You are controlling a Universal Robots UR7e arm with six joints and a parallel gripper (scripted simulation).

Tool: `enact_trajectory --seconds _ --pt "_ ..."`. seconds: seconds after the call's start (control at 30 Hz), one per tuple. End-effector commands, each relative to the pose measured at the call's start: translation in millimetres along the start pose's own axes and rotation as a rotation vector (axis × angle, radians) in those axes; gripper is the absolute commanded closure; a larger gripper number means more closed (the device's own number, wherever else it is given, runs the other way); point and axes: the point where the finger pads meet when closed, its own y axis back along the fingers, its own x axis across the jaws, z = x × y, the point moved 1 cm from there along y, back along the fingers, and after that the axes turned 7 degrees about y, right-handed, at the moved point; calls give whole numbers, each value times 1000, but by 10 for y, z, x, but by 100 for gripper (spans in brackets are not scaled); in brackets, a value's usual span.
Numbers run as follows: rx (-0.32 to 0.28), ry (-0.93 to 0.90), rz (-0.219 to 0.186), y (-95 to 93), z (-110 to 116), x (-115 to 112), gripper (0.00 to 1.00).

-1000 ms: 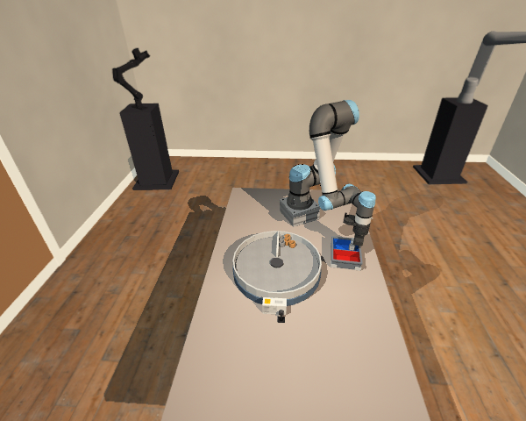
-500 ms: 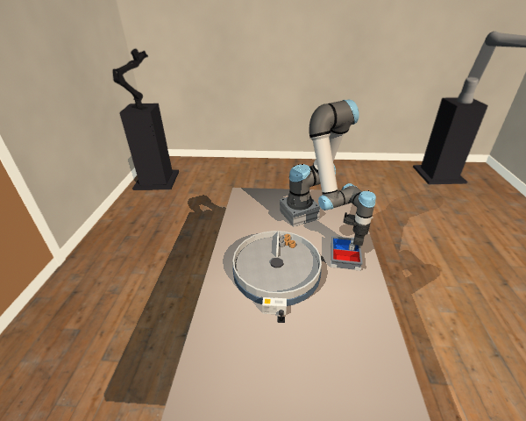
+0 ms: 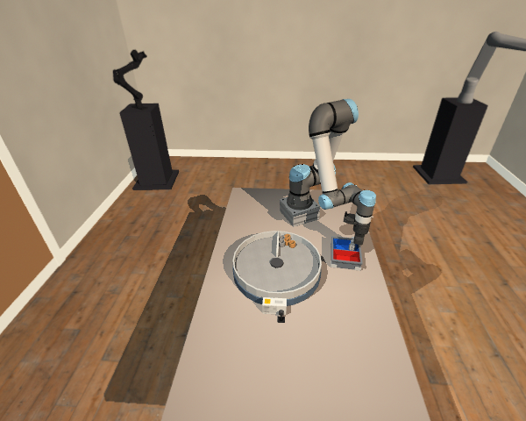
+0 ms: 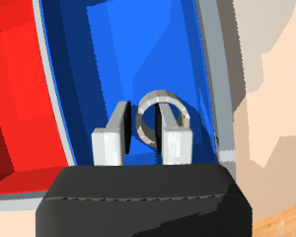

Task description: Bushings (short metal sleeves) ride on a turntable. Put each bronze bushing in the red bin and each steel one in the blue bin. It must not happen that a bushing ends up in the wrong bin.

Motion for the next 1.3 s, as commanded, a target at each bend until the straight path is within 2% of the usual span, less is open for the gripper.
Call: enact_trajectory --seconds 0.0,1.27 --pt "-1 0 -1 20 3 -3 58" --pt "-1 0 -1 121 3 -3 58"
